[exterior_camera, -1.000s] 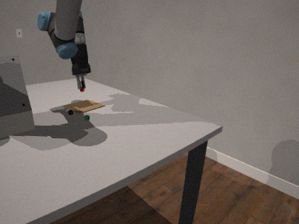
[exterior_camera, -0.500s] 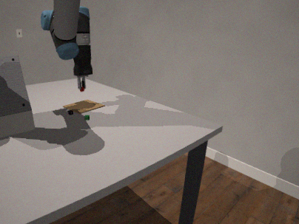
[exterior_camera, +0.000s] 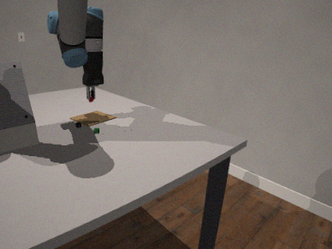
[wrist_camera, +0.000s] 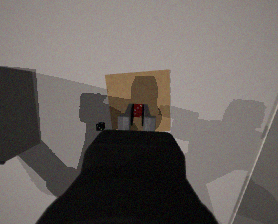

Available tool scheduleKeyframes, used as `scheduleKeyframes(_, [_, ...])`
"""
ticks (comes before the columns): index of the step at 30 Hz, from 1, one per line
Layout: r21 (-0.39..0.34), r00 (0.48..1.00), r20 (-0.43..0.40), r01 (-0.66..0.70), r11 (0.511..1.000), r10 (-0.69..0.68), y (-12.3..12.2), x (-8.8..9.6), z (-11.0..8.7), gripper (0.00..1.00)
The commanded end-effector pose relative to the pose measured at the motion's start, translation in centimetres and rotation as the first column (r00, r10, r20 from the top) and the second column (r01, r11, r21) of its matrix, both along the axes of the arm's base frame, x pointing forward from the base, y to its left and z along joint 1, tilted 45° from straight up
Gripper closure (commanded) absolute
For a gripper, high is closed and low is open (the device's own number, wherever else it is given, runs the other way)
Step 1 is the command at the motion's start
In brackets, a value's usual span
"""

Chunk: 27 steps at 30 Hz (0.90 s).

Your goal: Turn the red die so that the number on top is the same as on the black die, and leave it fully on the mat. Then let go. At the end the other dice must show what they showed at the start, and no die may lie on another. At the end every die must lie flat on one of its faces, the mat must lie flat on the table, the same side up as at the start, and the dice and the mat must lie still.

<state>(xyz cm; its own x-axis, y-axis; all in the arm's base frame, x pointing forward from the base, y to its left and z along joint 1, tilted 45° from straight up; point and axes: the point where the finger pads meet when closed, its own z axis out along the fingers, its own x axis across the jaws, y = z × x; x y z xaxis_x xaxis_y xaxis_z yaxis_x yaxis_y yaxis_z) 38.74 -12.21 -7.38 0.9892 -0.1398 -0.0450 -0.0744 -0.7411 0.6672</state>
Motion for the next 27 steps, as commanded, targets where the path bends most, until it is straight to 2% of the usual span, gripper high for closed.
scheduleKeyframes(1, [0.094, 1.000, 0.010, 0.005, 0.996, -0.006, -0.12, -0.03, 0.02, 0.66])
scheduleKeyframes(4, [0.154, 1.000, 0.021, 0.005, 0.988, -0.008, -0.14, 0.01, 0.12, 0.66])
scheduleKeyframes(6, [0.154, 1.000, 0.021, 0.005, 0.988, -0.008, -0.14, 0.01, 0.12, 0.66])
scheduleKeyframes(10, [0.202, 0.999, 0.034, 0.001, 0.979, -0.008, -0.13, 0.09, 0.27, 0.66])
scheduleKeyframes(17, [0.210, 0.999, 0.034, 0.001, 0.978, -0.009, -0.35, 0.07, 0.42, 0.66])
scheduleKeyframes(23, [0.250, 0.999, 0.034, 0.004, 0.968, -0.013, -0.41, 0.01, 0.33, 0.66])
scheduleKeyframes(27, [0.326, 0.999, 0.040, 0.006, 0.946, -0.020, -0.49, -0.05, 0.26, 0.66])
